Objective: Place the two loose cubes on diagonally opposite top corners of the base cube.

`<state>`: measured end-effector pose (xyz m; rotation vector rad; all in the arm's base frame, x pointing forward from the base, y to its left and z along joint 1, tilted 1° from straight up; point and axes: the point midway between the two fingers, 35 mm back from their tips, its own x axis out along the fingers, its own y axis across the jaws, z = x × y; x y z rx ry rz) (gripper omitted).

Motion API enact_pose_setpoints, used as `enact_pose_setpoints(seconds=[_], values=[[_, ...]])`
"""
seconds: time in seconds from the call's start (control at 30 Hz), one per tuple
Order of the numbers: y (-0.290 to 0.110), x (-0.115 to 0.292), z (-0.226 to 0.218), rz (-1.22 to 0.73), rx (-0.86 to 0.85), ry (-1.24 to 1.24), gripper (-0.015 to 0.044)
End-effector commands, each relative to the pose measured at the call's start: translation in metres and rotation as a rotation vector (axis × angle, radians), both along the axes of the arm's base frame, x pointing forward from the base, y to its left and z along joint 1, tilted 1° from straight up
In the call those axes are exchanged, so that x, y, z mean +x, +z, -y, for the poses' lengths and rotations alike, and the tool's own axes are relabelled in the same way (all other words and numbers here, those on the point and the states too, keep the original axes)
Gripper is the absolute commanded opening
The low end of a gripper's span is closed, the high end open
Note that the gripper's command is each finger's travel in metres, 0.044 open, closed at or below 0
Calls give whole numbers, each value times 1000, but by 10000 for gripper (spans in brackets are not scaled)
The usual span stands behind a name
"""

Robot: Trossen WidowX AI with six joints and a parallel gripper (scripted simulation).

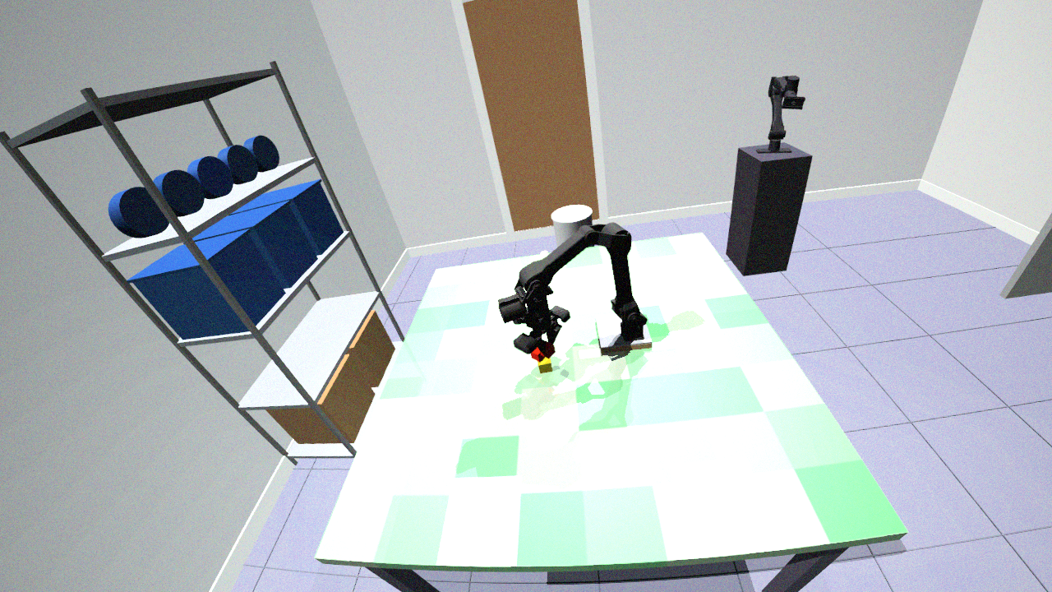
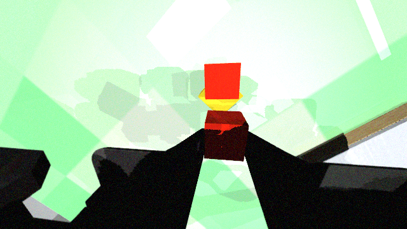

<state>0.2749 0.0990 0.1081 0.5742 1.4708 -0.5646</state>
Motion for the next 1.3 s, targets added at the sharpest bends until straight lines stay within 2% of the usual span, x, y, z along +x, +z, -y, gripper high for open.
enact_pose_setpoints(seconds=[0.0, 0.37, 0.8, 1.27], values=[[-5, 0, 0, 3, 0, -9, 105], [-6, 1, 0, 3, 0, -8, 105], [-32, 3, 0, 3, -1, -3, 105], [-34, 3, 0, 3, -1, 1, 105]])
